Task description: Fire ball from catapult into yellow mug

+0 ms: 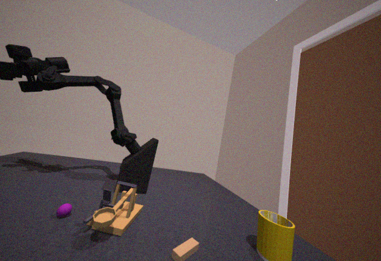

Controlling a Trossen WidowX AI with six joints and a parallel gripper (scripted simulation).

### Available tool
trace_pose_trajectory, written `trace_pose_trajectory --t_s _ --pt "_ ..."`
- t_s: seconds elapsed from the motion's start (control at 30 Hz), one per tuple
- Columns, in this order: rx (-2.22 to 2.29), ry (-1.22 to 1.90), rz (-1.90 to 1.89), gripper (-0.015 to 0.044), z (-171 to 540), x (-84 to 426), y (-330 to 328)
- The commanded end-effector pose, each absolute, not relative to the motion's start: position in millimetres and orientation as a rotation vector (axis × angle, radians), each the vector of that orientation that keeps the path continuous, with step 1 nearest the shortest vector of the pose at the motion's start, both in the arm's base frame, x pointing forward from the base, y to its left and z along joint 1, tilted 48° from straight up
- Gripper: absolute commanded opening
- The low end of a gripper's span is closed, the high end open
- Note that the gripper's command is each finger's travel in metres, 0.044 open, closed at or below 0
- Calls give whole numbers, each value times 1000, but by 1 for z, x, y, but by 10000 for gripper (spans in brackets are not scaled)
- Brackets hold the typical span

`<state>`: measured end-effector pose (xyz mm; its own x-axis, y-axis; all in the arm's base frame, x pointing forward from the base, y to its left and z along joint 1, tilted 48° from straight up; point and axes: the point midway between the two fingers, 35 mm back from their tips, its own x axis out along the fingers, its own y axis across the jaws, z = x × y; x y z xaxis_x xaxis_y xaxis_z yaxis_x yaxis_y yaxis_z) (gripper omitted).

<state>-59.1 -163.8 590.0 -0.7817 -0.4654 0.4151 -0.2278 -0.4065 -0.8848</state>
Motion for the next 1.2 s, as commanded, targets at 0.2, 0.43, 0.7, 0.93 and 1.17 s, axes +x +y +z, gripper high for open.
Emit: trace_pose_trajectory --t_s 0.2,0.43,0.7,0.93,1.17 --pt "-1150 1571 -2228 440 587 -21 -196" --pt "-1266 1391 -2120 440 579 26 -229" --pt "-1330 1196 -1956 440 558 85 -260" --pt "-1359 1037 -1827 440 542 130 -270" --pt "-1329 917 -1647 440 507 188 -284"
